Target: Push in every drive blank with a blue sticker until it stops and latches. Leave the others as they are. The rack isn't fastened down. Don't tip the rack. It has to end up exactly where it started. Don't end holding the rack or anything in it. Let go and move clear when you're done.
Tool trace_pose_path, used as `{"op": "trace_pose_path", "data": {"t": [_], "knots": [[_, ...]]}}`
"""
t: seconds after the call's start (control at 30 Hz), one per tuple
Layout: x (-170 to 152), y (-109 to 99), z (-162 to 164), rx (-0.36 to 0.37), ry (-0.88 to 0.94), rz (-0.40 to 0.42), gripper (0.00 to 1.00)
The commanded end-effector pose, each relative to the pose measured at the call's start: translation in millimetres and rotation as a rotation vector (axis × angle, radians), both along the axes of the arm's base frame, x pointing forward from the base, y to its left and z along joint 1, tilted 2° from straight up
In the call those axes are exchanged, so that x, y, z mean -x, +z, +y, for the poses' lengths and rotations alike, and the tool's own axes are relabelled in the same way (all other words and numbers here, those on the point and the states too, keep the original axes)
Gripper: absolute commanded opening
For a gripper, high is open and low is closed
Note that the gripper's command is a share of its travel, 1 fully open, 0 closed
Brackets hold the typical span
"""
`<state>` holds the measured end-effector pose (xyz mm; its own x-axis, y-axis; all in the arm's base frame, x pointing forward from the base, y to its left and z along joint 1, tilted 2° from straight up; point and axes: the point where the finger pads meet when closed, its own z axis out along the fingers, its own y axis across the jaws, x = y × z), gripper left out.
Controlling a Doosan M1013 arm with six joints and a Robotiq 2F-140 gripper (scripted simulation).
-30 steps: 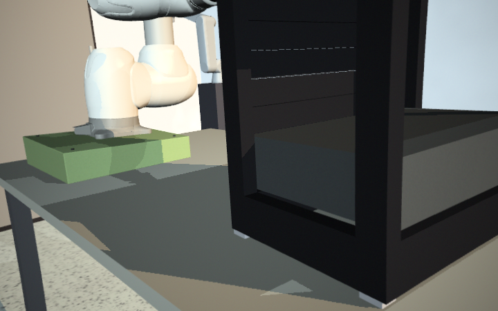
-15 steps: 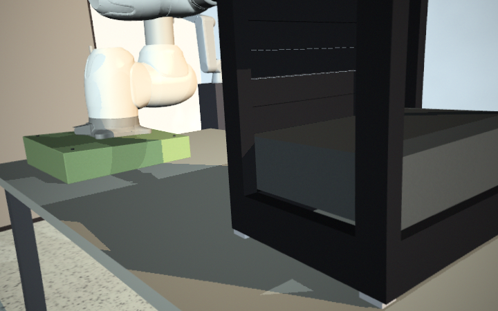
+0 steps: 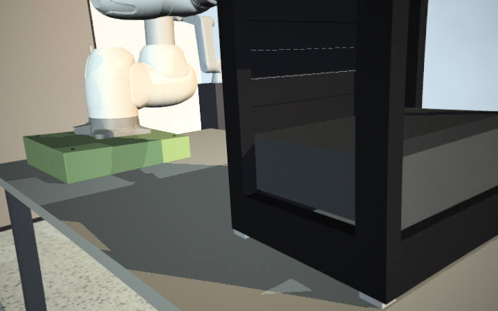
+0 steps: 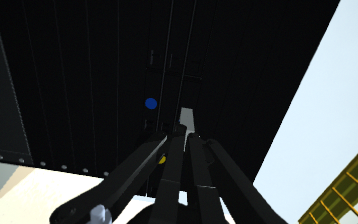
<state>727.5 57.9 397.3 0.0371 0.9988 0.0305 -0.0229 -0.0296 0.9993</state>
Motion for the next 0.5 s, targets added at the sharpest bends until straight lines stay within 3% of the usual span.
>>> {"op": "trace_pose_path", "data": {"t": [0.0, 0.47], "knots": [[-3.9, 1.7, 0.1, -0.005, 0.002, 0.002, 0.00], [-13.8, 2.3, -0.6, -0.005, 0.002, 0.002, 0.00]]}}
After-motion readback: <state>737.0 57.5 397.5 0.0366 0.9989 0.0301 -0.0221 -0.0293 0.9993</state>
